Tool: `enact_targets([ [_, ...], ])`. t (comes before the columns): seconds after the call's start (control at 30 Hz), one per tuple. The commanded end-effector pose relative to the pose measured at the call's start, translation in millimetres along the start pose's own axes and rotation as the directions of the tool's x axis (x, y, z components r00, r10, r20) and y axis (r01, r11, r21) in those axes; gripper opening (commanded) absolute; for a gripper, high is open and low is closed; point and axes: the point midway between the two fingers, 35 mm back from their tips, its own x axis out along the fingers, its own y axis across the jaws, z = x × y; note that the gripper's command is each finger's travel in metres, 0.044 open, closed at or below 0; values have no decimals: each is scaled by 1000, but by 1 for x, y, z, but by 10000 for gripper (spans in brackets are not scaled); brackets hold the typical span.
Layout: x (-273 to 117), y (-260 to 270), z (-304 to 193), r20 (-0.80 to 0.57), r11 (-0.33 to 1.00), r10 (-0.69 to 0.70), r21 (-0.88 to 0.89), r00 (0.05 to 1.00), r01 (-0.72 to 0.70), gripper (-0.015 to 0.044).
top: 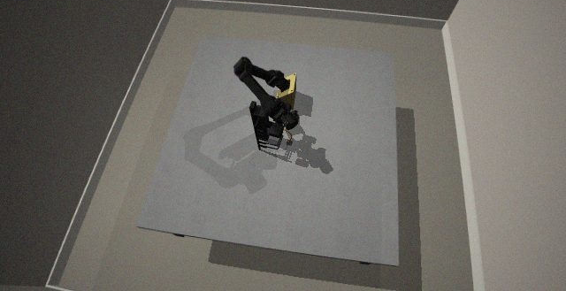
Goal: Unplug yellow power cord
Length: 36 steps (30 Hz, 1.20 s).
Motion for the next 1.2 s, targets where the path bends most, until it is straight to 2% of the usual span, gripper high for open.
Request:
enact_targets([
  [0.0, -8, -3, 26, 62, 1000, -10, 10, 998, 9, 0],
  [0.57, -14, -3, 53, 61, 1000, -10, 7, 998, 9, 0],
  [1.0, -8, -1, 45, 57, 1000, -9, 5, 998, 9, 341],
  [1.1, -12, -2, 57, 59, 1000, -9, 5, 998, 9, 420],
  [1.17, -16, -3, 73, 60, 1000, -9, 5, 998, 9, 440],
])
